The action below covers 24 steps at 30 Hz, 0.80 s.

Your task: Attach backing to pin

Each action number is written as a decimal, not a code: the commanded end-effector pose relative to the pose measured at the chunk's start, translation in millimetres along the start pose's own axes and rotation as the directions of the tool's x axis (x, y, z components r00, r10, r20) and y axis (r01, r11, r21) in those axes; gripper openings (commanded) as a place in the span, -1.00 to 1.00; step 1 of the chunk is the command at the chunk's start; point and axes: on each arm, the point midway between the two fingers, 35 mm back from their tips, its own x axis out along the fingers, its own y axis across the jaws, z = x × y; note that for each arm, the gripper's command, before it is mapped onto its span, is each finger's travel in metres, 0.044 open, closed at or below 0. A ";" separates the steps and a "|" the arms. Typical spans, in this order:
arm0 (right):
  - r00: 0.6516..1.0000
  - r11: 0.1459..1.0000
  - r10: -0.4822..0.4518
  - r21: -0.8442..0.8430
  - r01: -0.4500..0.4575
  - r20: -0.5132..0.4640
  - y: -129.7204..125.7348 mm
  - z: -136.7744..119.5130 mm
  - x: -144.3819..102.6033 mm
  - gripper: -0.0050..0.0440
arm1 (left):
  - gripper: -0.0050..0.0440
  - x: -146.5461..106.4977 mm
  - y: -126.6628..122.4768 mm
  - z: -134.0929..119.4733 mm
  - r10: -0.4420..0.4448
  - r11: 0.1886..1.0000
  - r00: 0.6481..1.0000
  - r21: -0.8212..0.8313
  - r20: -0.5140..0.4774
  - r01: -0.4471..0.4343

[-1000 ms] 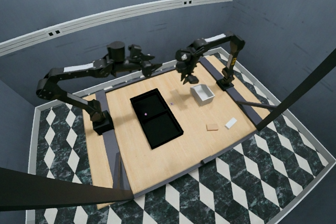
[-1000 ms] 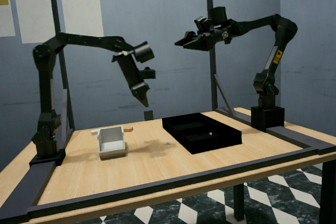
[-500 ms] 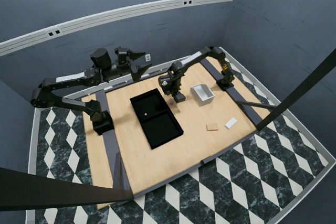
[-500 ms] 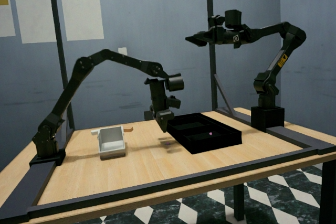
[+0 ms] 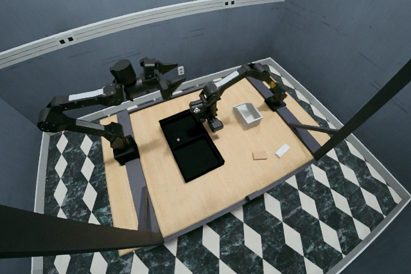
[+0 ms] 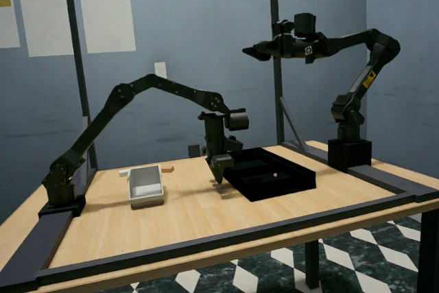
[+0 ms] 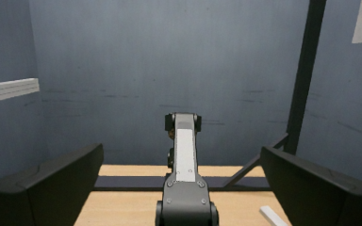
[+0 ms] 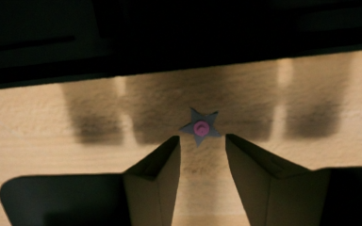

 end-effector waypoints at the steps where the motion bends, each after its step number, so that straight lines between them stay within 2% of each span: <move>1: 1.000 1.000 -0.008 0.003 0.007 0.019 -2.5 5.1 -1.7 -0.27 | 1.00 -1.2 0.2 7.5 0.000 1.000 1.000 0.001 0.019 0.000; 11: 1.000 1.000 -0.007 0.002 0.007 0.008 -2.4 2.4 17.0 -0.27 | 1.00 -1.2 0.2 7.5 0.000 1.000 1.000 0.001 0.019 0.000; 13: 1.000 1.000 -0.007 0.003 0.007 0.019 -2.4 3.5 12.2 -0.43 | 1.00 -1.2 0.2 7.5 0.000 1.000 1.000 0.001 0.019 0.000; 14: 1.000 1.000 -0.008 0.003 0.008 0.029 -2.5 5.3 9.0 -0.43 | 1.00 -1.2 0.2 7.5 0.000 1.000 1.000 0.001 0.019 0.000; 15: 1.000 1.000 -0.008 0.003 0.008 0.030 -2.6 5.7 8.6 -0.51 | 1.00 -1.2 0.2 7.5 0.000 1.000 1.000 0.001 0.019 0.000; 19: 0.999 1.000 -0.004 0.001 0.004 0.035 -1.3 6.6 6.3 -0.51 | 1.00 -1.2 0.2 7.5 0.000 1.000 1.000 0.001 0.019 0.000; 20: 0.999 1.000 -0.004 0.001 0.004 0.035 -1.3 6.6 6.3 -0.59 | 1.00 -1.2 0.2 7.5 0.000 1.000 1.000 0.001 0.019 0.000; 24: 0.999 1.000 -0.004 0.001 0.004 0.035 -1.3 6.6 6.3 -0.65 | 1.00 -1.2 0.2 7.5 0.000 1.000 1.000 0.001 0.019 0.000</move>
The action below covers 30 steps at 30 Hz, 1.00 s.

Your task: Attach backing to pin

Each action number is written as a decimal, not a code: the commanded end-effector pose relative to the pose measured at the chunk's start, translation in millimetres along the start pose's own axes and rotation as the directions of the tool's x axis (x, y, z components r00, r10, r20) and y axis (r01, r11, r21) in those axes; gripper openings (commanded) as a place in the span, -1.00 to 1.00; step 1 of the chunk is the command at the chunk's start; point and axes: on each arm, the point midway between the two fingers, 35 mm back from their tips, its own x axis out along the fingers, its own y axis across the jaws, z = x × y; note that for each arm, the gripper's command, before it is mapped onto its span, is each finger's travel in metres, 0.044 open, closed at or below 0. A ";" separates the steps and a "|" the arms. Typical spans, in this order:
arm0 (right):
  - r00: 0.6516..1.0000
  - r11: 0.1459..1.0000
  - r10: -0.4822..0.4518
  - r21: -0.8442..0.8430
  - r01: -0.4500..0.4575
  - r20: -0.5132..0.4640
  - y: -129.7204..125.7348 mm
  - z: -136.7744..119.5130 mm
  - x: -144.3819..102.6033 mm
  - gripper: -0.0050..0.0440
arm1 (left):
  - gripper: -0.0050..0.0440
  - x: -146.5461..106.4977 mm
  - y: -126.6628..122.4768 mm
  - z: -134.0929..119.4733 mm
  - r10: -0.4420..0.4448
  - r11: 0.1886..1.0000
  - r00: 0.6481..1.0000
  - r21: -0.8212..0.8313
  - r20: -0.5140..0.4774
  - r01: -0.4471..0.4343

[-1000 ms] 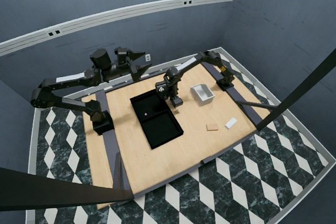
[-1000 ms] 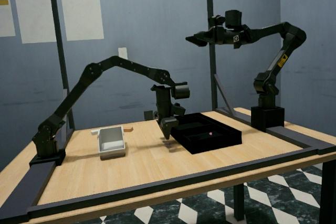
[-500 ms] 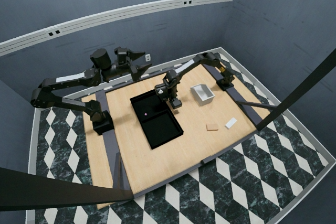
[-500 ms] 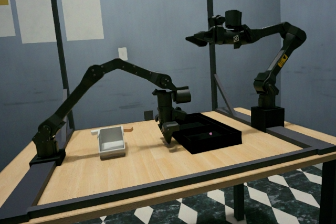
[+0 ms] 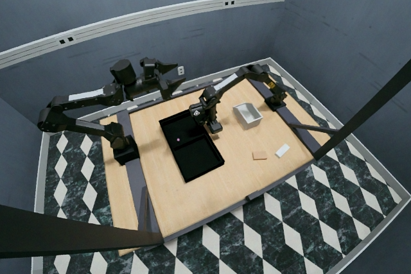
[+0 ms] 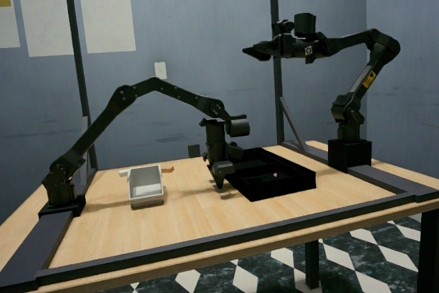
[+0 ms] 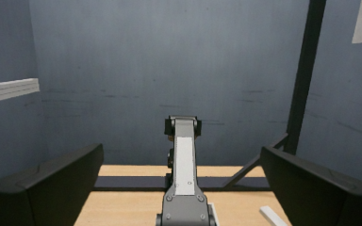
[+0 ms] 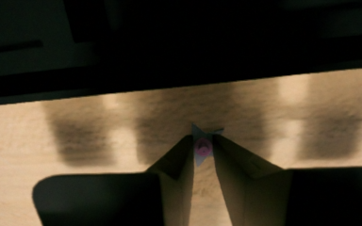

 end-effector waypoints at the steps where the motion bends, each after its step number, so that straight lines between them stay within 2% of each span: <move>1: 0.999 1.000 -0.003 0.001 0.003 0.035 -0.8 4.7 -13.5 -0.67 | 1.00 -1.1 0.2 7.4 0.000 1.000 1.000 0.001 0.019 0.000; 6: 0.999 1.000 -0.003 0.001 0.003 0.035 -0.8 4.7 -13.5 -0.80 | 1.00 -1.1 0.2 7.4 0.000 1.000 1.000 0.001 0.019 0.000; 11: 0.999 1.000 -0.003 0.001 0.003 0.035 -0.8 4.7 -13.5 -0.80 | 1.00 -1.1 0.2 7.4 0.000 1.000 1.000 0.001 0.019 0.000; 21: 0.998 1.000 -0.004 0.001 0.004 0.062 -0.7 7.4 -47.8 -0.82 | 1.00 -1.1 0.2 7.4 0.000 1.000 1.000 0.001 0.019 0.000; 25: 0.998 1.000 -0.004 0.001 0.004 0.062 -0.4 6.4 -63.7 -0.94 | 1.00 -1.1 0.2 7.4 0.000 1.000 1.000 0.001 0.019 0.000; 30: 0.999 1.000 -0.003 0.002 0.003 0.044 -0.2 5.3 -67.8 -1.00 | 1.00 -1.1 0.2 7.4 0.000 1.000 1.000 0.001 0.019 0.000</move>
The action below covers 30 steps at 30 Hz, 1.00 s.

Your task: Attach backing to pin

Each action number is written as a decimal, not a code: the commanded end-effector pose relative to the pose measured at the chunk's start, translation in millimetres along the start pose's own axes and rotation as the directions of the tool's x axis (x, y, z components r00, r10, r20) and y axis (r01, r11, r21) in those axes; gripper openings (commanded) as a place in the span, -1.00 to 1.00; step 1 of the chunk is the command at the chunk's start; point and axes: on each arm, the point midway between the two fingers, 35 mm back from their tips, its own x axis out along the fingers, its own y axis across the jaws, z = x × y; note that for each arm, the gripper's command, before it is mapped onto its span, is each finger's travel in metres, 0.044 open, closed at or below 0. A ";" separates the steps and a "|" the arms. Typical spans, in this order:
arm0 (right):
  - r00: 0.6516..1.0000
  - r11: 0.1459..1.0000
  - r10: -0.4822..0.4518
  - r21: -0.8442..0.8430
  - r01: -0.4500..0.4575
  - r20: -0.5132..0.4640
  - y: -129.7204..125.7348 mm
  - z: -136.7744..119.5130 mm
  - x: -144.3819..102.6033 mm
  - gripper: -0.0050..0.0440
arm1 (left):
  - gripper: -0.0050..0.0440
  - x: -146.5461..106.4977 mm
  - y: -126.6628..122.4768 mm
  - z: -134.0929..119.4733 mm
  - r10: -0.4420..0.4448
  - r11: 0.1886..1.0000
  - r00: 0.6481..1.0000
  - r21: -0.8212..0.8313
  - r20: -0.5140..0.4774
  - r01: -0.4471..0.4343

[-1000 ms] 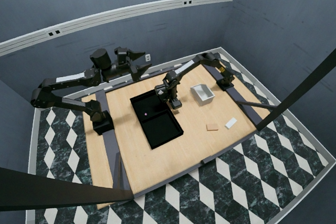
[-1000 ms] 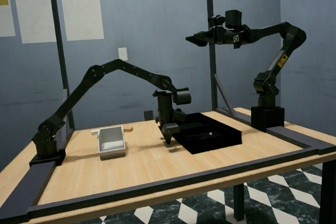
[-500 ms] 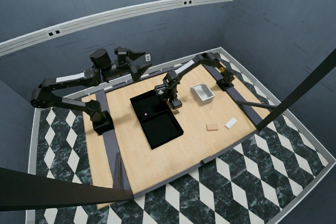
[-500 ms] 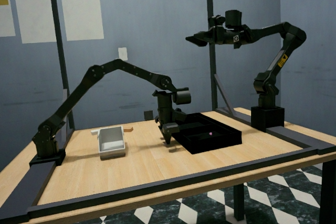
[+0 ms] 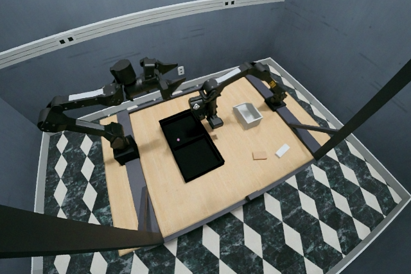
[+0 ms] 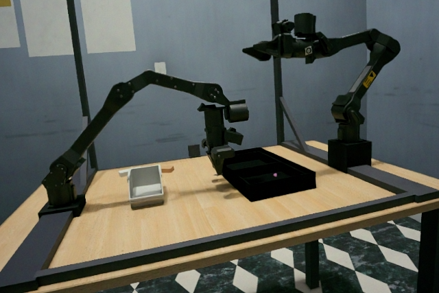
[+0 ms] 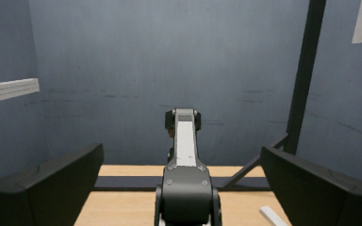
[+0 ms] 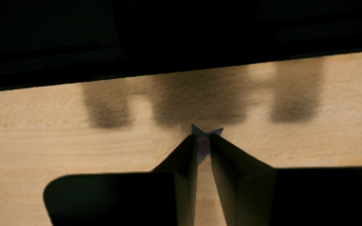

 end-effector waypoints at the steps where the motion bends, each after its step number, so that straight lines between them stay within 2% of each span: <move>1: 0.999 1.000 -0.003 0.002 0.003 0.033 -0.2 4.4 -26.3 -1.00 | 1.00 -1.1 0.2 7.3 0.000 1.000 1.000 0.001 0.019 0.000; 7: 0.999 1.000 -0.003 0.002 0.003 0.033 0.2 3.9 -44.4 -1.00 | 1.00 -1.1 0.2 7.3 0.000 1.000 1.000 0.001 0.019 0.000; 10: 1.000 1.000 -0.003 0.002 0.003 0.022 0.6 1.2 -43.6 -1.00 | 1.00 -1.1 0.2 7.3 0.000 1.000 1.000 0.001 0.019 0.000; 11: 0.999 1.000 -0.003 0.002 0.003 0.042 1.5 0.4 -52.3 -1.00 | 1.00 -1.1 0.2 7.3 0.000 1.000 1.000 0.001 0.019 0.000; 16: 1.000 1.000 -0.003 0.001 0.003 0.030 4.7 -9.7 -54.1 -1.00 | 1.00 -0.5 0.4 12.2 -0.001 1.000 1.000 0.005 0.021 0.001; 20: 1.000 1.000 -0.002 0.002 0.002 0.031 9.7 -27.7 -63.3 -1.00 | 1.00 3.4 1.1 7.6 -0.003 1.000 0.999 0.015 -0.047 0.004; 23: 1.000 1.000 -0.001 0.002 0.001 0.030 14.6 -48.5 -71.3 -1.00 | 1.00 6.1 1.8 4.5 -0.007 1.000 0.989 0.029 -0.145 0.011; 27: 1.000 1.000 0.000 0.001 0.000 0.028 20.6 -79.7 -79.1 -1.00 | 1.00 9.9 2.9 18.8 -0.012 0.999 0.979 0.047 -0.204 0.022; 30: 1.000 1.000 0.000 0.001 0.000 0.027 23.0 -94.9 -81.3 -1.00 | 1.00 9.0 3.4 18.2 -0.015 0.998 0.964 0.053 -0.264 0.030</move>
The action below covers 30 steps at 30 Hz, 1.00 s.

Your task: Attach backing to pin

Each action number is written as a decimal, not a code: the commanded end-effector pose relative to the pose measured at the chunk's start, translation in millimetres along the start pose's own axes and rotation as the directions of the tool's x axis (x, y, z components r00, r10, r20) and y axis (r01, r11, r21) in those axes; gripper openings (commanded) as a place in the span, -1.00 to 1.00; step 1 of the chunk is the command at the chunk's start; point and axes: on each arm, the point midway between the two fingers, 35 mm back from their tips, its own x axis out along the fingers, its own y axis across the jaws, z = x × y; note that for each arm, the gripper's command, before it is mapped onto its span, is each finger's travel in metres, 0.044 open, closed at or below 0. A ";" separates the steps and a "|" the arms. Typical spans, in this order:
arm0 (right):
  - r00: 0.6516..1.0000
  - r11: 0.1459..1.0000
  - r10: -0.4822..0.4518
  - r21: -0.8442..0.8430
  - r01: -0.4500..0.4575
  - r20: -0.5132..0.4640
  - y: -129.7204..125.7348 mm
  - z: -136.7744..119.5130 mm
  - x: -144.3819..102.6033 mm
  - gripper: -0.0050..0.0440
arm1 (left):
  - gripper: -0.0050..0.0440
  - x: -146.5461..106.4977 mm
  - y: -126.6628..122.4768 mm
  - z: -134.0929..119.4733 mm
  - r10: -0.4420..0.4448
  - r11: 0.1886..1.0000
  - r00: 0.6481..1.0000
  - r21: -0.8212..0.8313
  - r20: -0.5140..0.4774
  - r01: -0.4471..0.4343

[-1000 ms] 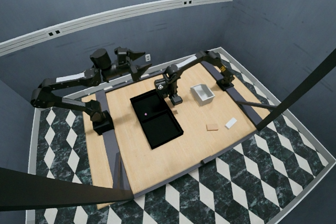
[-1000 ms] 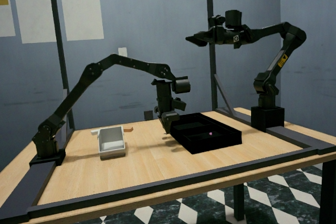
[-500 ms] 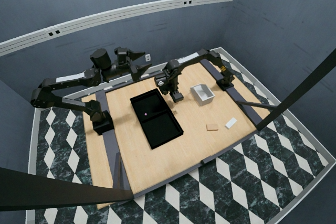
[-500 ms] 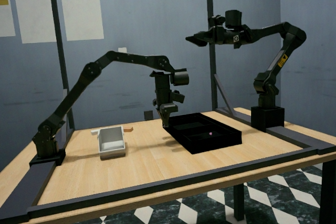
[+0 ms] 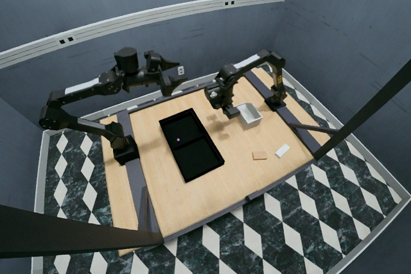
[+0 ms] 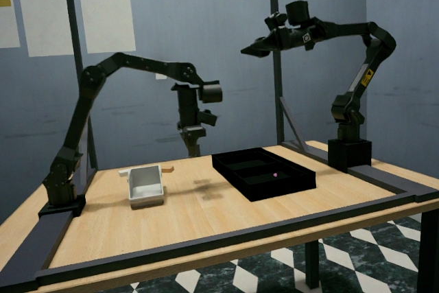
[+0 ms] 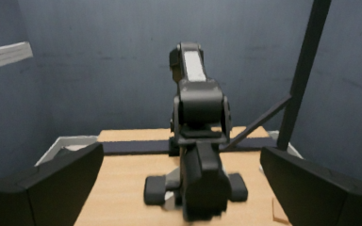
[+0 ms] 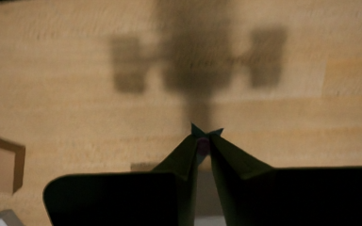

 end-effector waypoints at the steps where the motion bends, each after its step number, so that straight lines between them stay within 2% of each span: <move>1: 0.999 1.000 0.000 0.002 0.000 0.043 4.0 -19.7 -14.3 -1.00 | 1.00 -1.8 1.5 12.5 -0.007 1.000 0.999 0.014 -0.054 0.008; 2: 0.999 1.000 0.000 0.002 0.000 0.043 4.0 -19.7 -14.3 -1.00 | 1.00 -1.8 1.5 12.5 -0.007 1.000 0.999 0.014 -0.054 0.008; 3: 0.999 1.000 0.000 0.002 0.000 0.043 4.7 -24.7 -14.8 -1.00 | 1.00 -3.2 1.2 2.7 -0.011 1.000 0.993 0.014 -0.117 0.013; 9: 0.999 1.000 0.001 0.002 -0.001 0.041 9.1 -60.2 -15.2 -1.00 | 1.00 -10.6 1.8 0.9 -0.026 0.999 0.968 0.024 -0.250 0.033; 17: 0.999 1.000 0.002 0.002 -0.002 0.038 12.5 -99.8 -10.3 -1.00 | 1.00 -28.8 1.0 -11.6 -0.047 0.998 0.900 0.019 -0.433 0.061; 19: 0.999 1.000 0.002 0.002 -0.002 0.038 12.5 -99.8 -10.3 -1.00 | 1.00 -28.8 1.0 -11.6 -0.047 0.998 0.900 0.019 -0.433 0.061; 20: 0.999 1.000 0.002 0.002 -0.002 0.038 12.8 -105.2 -9.3 -1.00 | 1.00 -37.2 0.0 -22.9 -0.054 0.998 0.864 0.011 -0.500 0.069; 21: 0.999 1.000 0.002 0.002 -0.002 0.037 13.1 -110.9 -8.0 -1.00 | 1.00 -39.4 0.0 -21.7 -0.056 0.997 0.857 0.011 -0.512 0.072; 26: 0.999 1.000 0.002 0.002 -0.002 0.036 14.2 -134.5 -1.5 -1.00 | 1.00 -59.6 -1.7 -32.1 -0.074 0.996 0.777 -0.005 -0.625 0.090; 29: 0.999 1.000 0.002 0.002 -0.003 0.035 14.5 -144.5 1.8 -1.00 | 1.00 -74.1 -3.3 -41.5 -0.084 0.995 0.716 -0.020 -0.693 0.098; 30: 0.999 1.000 0.002 0.002 -0.003 0.035 14.5 -146.2 2.4 -1.00 | 1.00 -75.9 -3.5 -42.5 -0.086 0.995 0.708 -0.022 -0.701 0.099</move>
